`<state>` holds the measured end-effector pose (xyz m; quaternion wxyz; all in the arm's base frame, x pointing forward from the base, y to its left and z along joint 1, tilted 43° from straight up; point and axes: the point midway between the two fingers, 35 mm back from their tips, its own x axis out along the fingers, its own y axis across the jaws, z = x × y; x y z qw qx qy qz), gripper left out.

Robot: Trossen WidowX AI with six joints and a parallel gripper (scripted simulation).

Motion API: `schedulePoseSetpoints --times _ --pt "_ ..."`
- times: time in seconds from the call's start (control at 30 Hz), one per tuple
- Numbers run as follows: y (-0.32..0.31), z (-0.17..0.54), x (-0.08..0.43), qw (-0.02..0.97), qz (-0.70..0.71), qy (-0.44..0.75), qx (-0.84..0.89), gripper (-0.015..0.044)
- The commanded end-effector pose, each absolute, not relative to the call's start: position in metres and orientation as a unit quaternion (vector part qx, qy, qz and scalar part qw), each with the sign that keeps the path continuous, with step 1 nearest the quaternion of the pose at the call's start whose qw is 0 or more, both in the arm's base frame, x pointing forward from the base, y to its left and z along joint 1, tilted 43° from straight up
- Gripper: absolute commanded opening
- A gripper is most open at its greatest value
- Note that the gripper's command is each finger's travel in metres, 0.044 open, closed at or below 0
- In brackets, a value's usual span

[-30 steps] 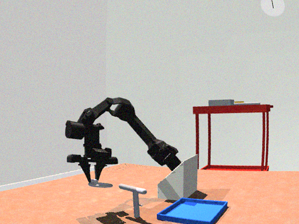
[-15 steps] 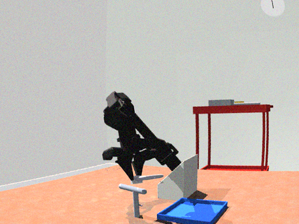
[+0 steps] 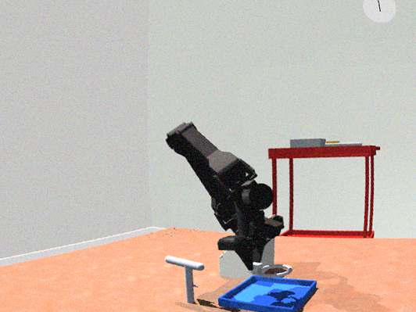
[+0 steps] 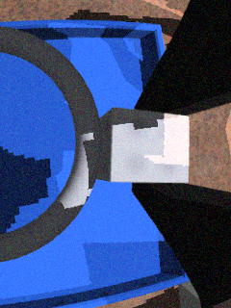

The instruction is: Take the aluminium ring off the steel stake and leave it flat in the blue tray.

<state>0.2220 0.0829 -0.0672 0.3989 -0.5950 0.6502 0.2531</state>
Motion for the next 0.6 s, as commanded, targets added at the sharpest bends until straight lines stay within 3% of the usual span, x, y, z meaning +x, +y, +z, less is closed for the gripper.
schedulePoseSetpoints --times 0.0,0.4,0.57 --pt "0.079 -0.076 0.209 0.391 0.234 0.657 -0.601 0.0" --pt "0.059 -0.098 0.21 0.391 0.233 0.657 -0.601 0.0" --pt "0.062 -0.094 0.21 0.391 0.233 0.659 -0.598 0.0131"
